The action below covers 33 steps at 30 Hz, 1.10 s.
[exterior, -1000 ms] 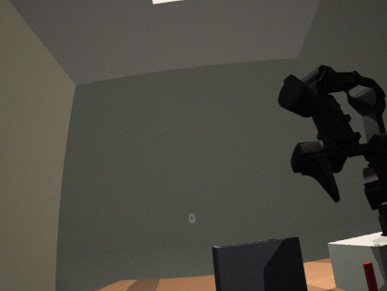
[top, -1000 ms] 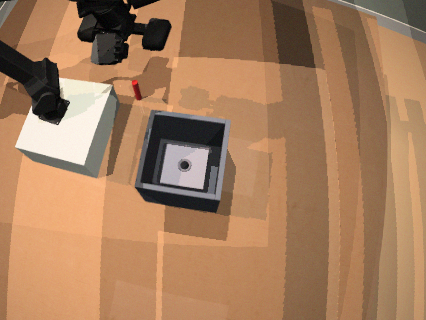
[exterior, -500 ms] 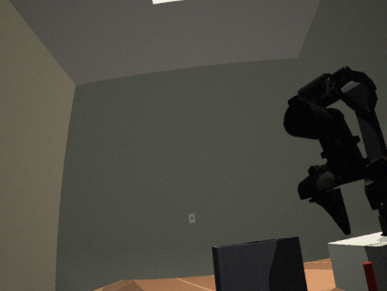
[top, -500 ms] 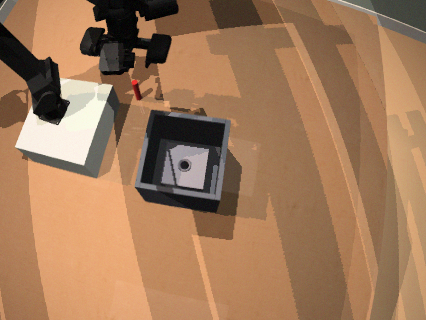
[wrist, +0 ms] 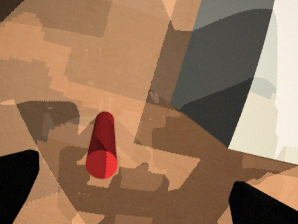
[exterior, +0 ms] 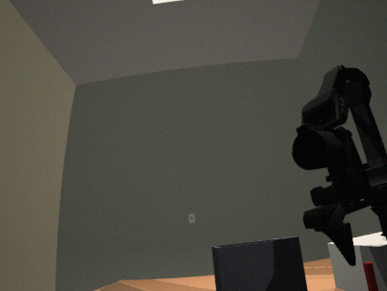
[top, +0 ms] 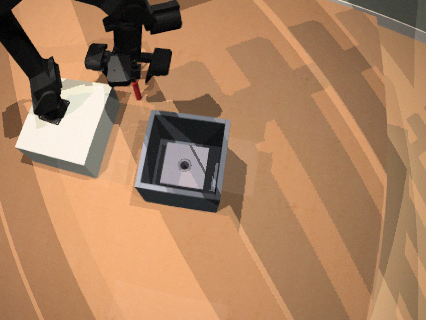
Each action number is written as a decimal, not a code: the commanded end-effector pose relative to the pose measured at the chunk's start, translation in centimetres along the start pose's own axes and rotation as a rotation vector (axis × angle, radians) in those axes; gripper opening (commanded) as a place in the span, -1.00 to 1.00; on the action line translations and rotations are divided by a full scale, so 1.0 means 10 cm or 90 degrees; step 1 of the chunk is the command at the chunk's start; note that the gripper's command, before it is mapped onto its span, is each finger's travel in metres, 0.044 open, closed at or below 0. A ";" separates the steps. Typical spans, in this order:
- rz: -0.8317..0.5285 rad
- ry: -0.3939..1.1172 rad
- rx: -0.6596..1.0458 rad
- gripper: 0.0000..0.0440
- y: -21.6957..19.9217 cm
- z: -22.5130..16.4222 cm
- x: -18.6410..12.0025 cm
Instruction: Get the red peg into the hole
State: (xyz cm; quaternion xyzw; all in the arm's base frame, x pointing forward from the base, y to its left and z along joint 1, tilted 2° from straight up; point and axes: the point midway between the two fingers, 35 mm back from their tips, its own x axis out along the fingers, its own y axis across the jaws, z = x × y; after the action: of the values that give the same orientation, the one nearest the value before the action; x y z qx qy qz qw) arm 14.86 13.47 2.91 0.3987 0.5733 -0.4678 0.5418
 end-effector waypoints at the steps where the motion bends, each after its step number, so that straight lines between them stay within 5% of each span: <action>1: 0.000 -0.013 -0.007 0.90 0.01 0.02 0.10; 13: 0.006 -0.038 -0.003 0.68 0.05 0.04 0.46; 27: 0.025 -0.030 -0.034 -0.84 0.23 -0.08 0.68; 33: 0.048 -0.018 -0.033 -0.94 0.32 -0.15 0.62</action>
State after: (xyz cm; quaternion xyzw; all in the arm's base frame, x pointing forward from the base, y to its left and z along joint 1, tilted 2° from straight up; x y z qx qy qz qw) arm 16.55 14.87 -3.95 0.3907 0.5626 -0.4443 0.5774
